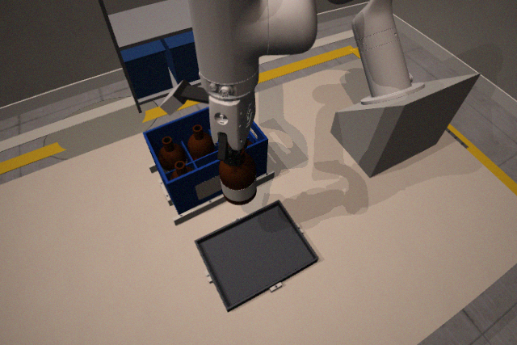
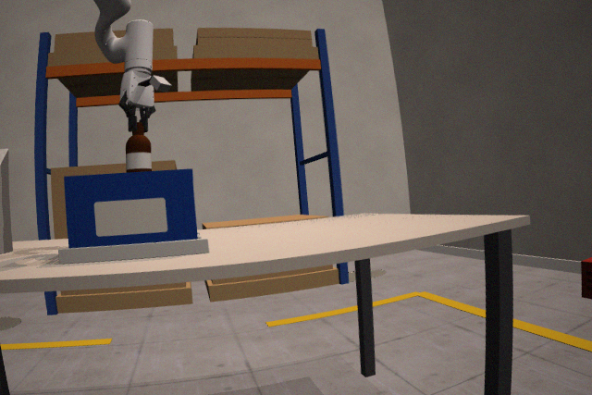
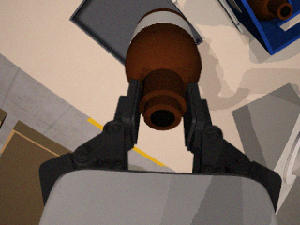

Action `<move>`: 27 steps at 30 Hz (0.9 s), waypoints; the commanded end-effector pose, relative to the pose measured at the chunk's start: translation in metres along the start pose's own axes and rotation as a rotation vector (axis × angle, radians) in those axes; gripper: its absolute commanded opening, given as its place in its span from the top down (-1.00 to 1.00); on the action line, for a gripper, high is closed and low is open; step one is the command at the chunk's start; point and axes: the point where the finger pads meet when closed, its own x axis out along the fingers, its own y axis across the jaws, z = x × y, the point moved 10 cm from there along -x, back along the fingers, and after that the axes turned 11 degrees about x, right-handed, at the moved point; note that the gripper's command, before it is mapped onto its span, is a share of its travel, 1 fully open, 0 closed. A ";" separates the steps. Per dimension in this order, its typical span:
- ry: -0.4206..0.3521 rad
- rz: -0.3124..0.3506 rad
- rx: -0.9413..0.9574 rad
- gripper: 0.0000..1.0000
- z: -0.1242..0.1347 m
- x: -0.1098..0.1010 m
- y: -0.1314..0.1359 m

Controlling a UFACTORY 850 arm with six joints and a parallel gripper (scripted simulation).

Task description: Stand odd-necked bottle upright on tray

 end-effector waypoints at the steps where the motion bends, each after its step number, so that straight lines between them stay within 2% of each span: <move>1: 0.000 -0.002 0.000 1.00 0.007 -0.001 -0.005; 27: 0.000 -0.002 0.000 1.00 0.042 -0.001 -0.031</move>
